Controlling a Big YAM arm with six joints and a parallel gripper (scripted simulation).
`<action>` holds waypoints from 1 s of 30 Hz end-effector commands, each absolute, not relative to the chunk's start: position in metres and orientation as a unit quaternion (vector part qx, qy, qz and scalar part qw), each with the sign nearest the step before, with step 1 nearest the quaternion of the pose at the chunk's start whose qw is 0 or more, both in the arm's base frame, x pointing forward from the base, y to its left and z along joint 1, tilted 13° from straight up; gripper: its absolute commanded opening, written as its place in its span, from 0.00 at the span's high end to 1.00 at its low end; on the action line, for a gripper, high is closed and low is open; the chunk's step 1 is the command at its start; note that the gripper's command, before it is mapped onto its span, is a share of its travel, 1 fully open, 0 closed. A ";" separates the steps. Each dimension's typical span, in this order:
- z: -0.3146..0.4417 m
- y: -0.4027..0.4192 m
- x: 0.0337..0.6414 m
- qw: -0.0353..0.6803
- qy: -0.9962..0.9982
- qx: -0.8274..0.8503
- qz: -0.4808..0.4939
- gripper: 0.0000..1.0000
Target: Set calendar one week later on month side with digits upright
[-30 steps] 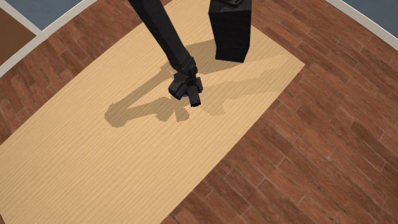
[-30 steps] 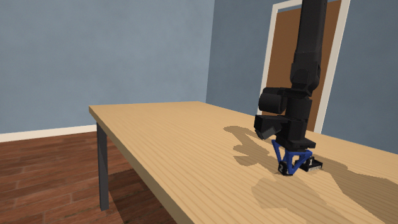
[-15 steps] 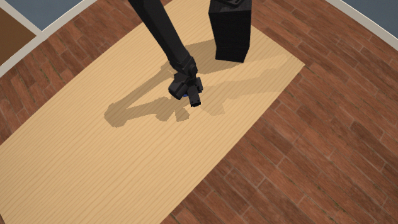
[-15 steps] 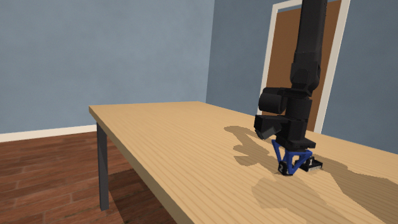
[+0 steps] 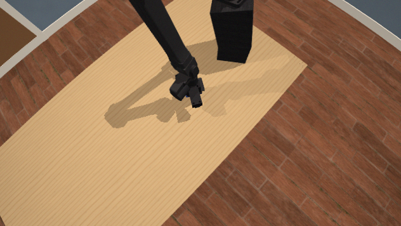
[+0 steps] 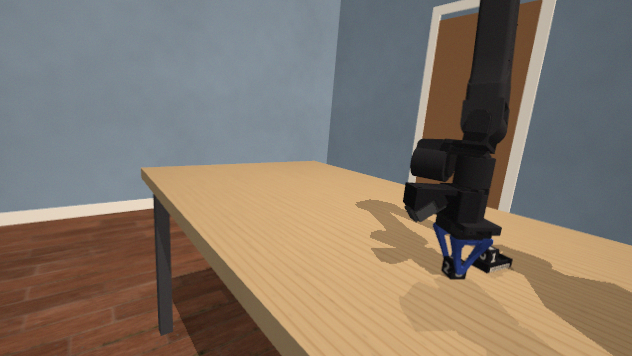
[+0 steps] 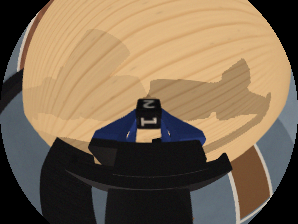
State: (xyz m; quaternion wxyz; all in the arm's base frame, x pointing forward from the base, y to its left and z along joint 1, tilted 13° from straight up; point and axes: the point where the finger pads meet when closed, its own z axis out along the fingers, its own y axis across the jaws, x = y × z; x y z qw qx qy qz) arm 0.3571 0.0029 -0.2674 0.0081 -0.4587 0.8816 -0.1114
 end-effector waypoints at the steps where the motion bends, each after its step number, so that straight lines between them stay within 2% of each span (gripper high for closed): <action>1: -0.271 0.001 0.358 0.009 0.881 -0.460 -0.110 0.74; 22: -0.271 0.001 0.358 0.009 0.881 -0.460 -0.110 0.74; 30: -0.232 0.014 0.358 0.015 0.881 -0.460 -0.112 0.74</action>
